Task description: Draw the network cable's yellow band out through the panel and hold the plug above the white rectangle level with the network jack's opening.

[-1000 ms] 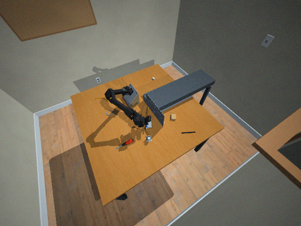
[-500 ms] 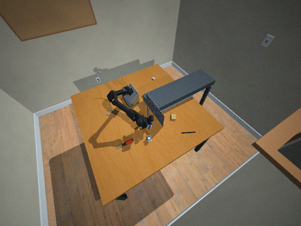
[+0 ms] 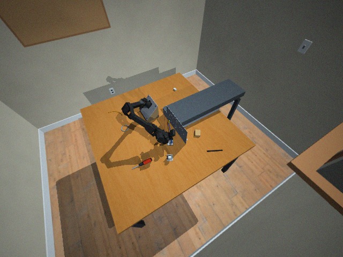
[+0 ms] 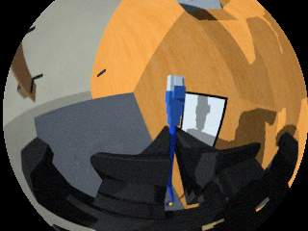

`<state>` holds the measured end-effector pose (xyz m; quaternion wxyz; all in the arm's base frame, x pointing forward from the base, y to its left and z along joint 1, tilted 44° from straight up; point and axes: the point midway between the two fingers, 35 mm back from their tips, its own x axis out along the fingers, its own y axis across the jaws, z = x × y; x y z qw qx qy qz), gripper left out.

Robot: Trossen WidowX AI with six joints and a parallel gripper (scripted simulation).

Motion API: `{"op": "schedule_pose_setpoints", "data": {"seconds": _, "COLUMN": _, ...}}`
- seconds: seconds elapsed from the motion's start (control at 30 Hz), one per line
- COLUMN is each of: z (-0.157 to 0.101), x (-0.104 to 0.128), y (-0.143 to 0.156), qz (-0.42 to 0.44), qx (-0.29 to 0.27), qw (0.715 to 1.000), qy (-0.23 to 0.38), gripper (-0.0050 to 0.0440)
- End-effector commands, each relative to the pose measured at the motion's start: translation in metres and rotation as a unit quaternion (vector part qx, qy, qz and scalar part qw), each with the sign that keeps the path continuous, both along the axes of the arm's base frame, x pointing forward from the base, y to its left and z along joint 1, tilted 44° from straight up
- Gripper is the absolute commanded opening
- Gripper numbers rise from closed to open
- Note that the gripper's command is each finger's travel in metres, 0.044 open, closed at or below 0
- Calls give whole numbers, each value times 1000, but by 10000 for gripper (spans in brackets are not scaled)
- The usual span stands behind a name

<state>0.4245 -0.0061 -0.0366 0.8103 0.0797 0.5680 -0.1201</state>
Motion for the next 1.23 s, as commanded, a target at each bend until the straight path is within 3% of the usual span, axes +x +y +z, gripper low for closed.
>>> {"op": "schedule_pose_setpoints", "data": {"seconds": 0.0, "z": 7, "x": -3, "y": 3, "qz": -1, "qx": 2, "qw": 1000, "qy": -12, "gripper": -50}}
{"op": "schedule_pose_setpoints", "data": {"seconds": 0.57, "z": -4, "x": -4, "y": -3, "qz": 0, "qx": 3, "qw": 1000, "qy": -6, "gripper": -50}}
{"op": "schedule_pose_setpoints", "data": {"seconds": 1.2, "z": 3, "x": 0, "y": -4, "qz": -1, "qx": 2, "qw": 1000, "qy": -12, "gripper": -50}}
